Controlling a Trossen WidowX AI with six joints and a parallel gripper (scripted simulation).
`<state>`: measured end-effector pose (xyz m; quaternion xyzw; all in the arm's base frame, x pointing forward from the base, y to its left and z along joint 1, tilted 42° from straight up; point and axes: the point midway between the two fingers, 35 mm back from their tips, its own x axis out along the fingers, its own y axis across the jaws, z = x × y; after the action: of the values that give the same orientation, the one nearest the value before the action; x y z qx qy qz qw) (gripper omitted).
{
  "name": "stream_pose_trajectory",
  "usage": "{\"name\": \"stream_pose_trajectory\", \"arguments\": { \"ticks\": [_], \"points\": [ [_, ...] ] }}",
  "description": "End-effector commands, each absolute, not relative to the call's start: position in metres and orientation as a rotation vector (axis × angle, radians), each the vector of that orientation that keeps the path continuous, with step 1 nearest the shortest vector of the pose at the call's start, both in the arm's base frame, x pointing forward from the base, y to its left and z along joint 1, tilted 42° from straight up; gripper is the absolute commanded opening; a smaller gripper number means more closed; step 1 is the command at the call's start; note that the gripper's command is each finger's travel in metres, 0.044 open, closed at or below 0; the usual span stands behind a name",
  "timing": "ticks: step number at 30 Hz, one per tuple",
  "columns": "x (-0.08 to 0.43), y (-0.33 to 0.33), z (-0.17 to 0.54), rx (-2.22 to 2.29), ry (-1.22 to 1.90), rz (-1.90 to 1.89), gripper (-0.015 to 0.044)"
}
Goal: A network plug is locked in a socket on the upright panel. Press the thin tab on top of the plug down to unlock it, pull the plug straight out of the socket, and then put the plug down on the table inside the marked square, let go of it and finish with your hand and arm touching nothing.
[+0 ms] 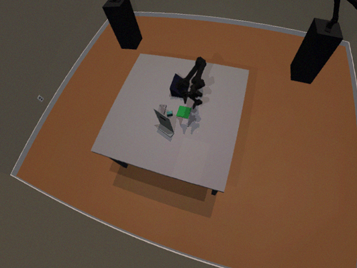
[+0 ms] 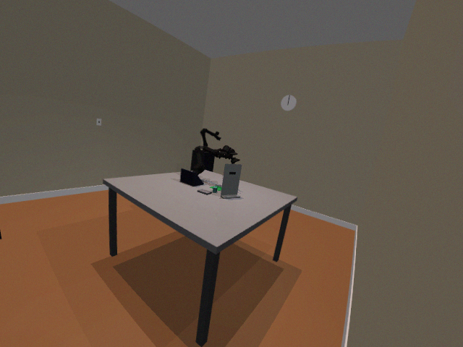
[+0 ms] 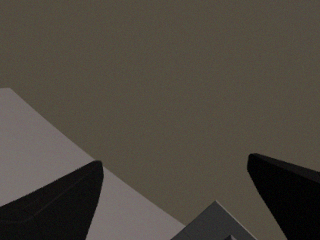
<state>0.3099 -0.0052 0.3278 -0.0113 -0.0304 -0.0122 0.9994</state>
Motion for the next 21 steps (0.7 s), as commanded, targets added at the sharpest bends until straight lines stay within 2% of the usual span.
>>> {"name": "stream_pose_trajectory", "arguments": {
  "ticks": [1, 9, 21],
  "points": [
    [0.31, -0.005, 0.327, -0.017, -0.06, -0.025, 0.0374],
    [0.313, -0.01, 0.305, 0.235, -0.049, -0.029, 0.0164],
    [0.314, -0.017, 0.269, 0.65, -0.035, -0.045, 0.0156]
  ]
}}
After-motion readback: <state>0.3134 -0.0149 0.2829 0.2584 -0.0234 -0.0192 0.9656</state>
